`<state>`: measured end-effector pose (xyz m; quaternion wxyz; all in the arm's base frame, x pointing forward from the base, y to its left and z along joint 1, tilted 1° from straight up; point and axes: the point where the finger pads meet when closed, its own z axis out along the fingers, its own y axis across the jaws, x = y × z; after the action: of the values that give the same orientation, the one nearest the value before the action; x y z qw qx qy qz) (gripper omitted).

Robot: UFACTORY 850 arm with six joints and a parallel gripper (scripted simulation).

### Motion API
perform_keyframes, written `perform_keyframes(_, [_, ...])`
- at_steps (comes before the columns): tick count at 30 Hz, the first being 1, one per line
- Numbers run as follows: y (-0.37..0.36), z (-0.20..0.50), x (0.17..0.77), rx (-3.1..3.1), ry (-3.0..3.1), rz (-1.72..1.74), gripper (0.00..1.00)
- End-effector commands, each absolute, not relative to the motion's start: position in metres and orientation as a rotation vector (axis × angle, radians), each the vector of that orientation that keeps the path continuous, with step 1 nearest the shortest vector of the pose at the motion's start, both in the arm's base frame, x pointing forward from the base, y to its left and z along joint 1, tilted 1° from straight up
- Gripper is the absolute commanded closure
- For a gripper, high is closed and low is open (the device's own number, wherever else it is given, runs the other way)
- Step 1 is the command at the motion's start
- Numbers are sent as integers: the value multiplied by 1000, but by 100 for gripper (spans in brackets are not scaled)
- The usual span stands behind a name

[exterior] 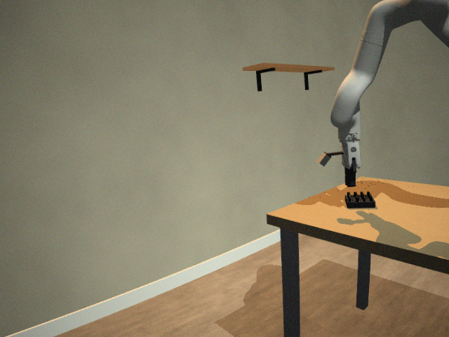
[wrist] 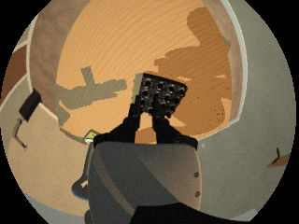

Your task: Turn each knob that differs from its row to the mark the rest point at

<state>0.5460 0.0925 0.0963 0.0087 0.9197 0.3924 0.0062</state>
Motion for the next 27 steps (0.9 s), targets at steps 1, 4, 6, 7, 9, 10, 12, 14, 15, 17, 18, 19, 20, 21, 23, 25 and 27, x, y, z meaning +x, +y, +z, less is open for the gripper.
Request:
perform_keyframes(1, [93, 97, 547, 2873, 1226, 23, 81])
perform_keyframes(4, [93, 97, 547, 2873, 1226, 23, 81])
perform_keyframes(6, [93, 97, 547, 2873, 1226, 23, 81])
perform_keyframes(7, [93, 97, 547, 2873, 1226, 23, 81])
perform_keyframes(9, [93, 97, 547, 2872, 1228, 23, 81])
perform_keyframes(10, [93, 97, 547, 2872, 1228, 23, 81])
perform_keyframes(12, [93, 97, 547, 2871, 1230, 23, 81])
perform_keyframes(14, [93, 96, 547, 2870, 1233, 22, 81])
perform_keyframes(15, [93, 96, 547, 2870, 1235, 22, 81])
perform_keyframes(17, [93, 96, 547, 2870, 1235, 22, 81])
perform_keyframes(18, [93, 96, 547, 2869, 1237, 22, 81])
perform_keyframes(19, [93, 95, 547, 2868, 1239, 22, 81])
perform_keyframes(20, [93, 95, 547, 2867, 1242, 22, 81])
perform_keyframes(21, [93, 95, 547, 2866, 1244, 22, 81])
perform_keyframes(23, [93, 94, 547, 2864, 1250, 22, 81])
perform_keyframes(25, [92, 93, 547, 2861, 1257, 22, 81])
perform_keyframes(27, [92, 92, 547, 2859, 1263, 22, 81])
